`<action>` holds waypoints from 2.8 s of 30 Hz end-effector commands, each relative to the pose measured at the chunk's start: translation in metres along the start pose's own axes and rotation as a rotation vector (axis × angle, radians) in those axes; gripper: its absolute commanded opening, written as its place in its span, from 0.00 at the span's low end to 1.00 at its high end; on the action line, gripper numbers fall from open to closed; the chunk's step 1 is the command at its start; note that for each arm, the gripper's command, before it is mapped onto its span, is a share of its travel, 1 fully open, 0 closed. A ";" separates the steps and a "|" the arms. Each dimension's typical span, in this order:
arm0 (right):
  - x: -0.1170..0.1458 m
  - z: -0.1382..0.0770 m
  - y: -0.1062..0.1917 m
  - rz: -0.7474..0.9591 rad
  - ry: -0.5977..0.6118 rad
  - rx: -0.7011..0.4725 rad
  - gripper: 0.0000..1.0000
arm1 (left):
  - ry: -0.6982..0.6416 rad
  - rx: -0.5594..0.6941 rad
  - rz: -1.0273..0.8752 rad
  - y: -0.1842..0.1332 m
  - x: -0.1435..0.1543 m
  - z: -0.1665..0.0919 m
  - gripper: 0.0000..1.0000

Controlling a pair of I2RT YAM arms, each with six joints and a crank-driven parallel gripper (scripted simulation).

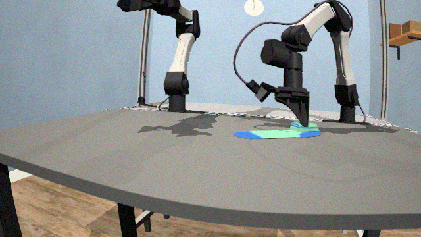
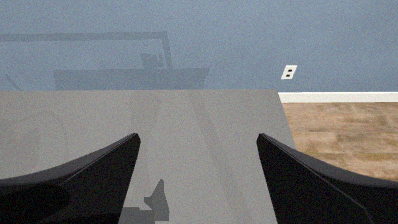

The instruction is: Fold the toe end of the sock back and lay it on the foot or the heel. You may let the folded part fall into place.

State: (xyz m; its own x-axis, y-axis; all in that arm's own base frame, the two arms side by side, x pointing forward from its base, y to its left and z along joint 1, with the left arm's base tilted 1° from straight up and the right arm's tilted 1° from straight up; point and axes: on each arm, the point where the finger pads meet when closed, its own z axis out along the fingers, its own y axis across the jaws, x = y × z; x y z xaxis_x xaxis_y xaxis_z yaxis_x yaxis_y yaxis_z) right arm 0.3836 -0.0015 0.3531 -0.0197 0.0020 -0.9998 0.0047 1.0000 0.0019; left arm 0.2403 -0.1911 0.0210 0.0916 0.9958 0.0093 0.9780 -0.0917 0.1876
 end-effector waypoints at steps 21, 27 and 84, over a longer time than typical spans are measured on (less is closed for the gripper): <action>-0.007 -0.001 0.002 -0.002 -0.020 -0.005 1.00 | -0.009 -0.022 -0.012 0.011 -0.002 -0.042 0.02; -0.007 -0.001 0.002 -0.002 -0.020 -0.005 1.00 | -0.008 -0.018 -0.017 0.013 0.000 -0.040 0.02; -0.007 -0.001 0.002 -0.002 -0.020 -0.005 1.00 | -0.018 0.006 0.004 -0.014 0.092 -0.033 0.02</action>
State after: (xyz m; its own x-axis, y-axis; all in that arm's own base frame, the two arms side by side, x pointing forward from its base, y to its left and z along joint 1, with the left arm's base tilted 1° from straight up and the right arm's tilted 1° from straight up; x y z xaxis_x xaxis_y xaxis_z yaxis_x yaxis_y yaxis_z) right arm 0.3836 -0.0015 0.3531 -0.0197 0.0020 -0.9998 0.0047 1.0000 0.0019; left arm 0.2304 -0.1062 0.0495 0.0832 0.9965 -0.0008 0.9800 -0.0816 0.1816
